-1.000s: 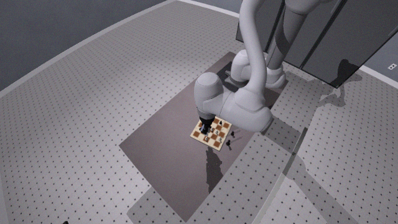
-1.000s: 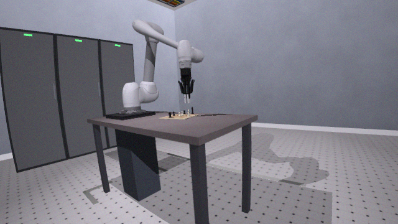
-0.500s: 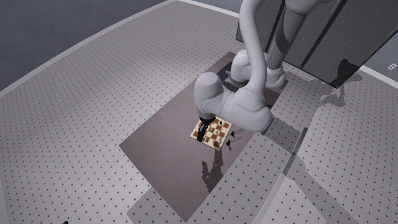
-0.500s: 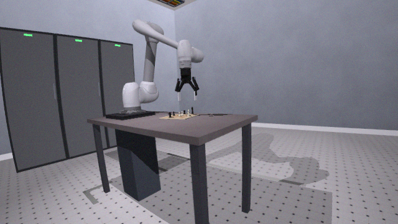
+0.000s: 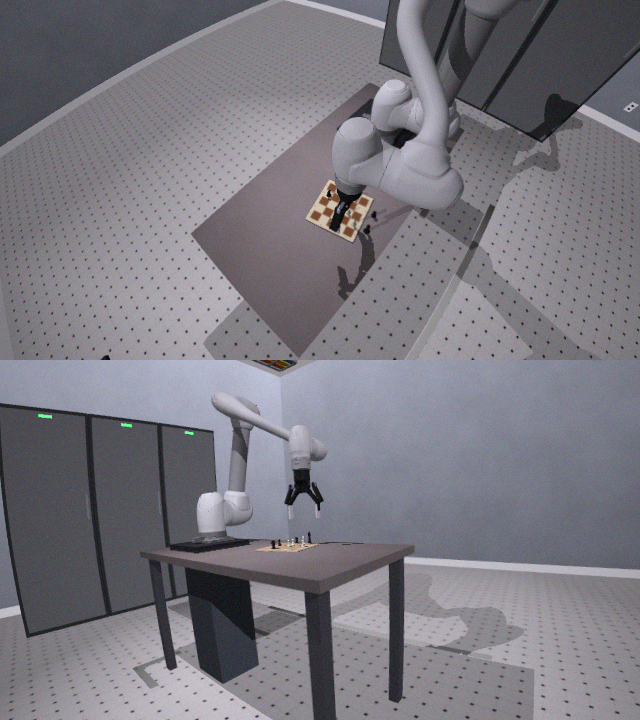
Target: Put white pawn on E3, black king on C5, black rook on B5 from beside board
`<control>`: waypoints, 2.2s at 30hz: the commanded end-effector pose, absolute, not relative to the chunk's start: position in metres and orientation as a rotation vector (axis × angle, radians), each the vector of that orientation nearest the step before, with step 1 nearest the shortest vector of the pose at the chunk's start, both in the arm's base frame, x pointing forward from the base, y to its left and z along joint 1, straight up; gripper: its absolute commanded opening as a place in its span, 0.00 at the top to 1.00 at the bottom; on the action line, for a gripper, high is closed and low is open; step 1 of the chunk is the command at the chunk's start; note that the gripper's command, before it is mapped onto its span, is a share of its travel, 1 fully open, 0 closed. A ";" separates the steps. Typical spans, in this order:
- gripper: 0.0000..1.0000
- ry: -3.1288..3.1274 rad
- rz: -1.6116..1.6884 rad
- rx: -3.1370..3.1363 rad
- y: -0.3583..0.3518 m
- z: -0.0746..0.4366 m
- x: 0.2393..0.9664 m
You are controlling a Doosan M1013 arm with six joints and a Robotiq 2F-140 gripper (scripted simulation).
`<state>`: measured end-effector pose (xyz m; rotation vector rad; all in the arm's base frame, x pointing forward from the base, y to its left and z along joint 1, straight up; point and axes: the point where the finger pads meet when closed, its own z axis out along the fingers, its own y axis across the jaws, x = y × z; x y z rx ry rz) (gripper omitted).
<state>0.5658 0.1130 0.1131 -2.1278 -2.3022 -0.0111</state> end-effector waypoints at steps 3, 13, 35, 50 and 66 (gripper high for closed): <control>0.00 -2.209 -0.006 -2.230 0.189 0.125 0.532; 0.75 -2.197 -0.006 -2.242 0.199 0.127 0.527; 0.75 -2.197 -0.006 -2.242 0.199 0.127 0.527; 0.75 -2.197 -0.006 -2.242 0.199 0.126 0.527; 0.75 -2.197 -0.006 -2.242 0.199 0.113 0.527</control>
